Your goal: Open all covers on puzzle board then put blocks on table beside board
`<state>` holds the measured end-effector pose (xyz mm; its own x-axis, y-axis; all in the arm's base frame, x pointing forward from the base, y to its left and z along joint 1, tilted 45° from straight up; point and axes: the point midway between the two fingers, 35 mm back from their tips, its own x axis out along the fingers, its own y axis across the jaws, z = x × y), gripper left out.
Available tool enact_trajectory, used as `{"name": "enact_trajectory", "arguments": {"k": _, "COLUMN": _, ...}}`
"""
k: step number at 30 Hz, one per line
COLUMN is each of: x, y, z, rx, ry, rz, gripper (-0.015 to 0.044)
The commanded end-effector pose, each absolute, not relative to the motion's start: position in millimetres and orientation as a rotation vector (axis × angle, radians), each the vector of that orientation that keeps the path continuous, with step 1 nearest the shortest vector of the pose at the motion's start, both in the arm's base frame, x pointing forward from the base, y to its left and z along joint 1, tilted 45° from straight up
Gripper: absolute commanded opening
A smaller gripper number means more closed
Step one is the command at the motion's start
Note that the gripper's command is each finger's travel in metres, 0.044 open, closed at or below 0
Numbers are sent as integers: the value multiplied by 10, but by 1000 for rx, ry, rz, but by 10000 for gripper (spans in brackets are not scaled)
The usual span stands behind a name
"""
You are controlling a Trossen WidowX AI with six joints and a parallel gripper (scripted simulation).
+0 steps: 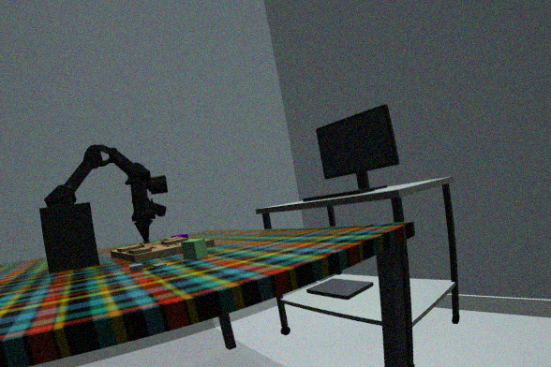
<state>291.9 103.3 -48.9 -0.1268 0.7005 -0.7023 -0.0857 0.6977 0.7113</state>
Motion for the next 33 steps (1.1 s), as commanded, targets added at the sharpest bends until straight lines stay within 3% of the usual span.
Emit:
{"name": "enact_trajectory", "arguments": {"k": 1, "x": 2951, "y": 975, "z": -431, "rx": 514, "ry": 1556, "rz": 726, "gripper": 80}}
{"name": "enact_trajectory", "arguments": {"k": 33, "x": 3002, "y": 651, "z": 35, "rx": 509, "ry": 1559, "rz": 721, "gripper": 80}}
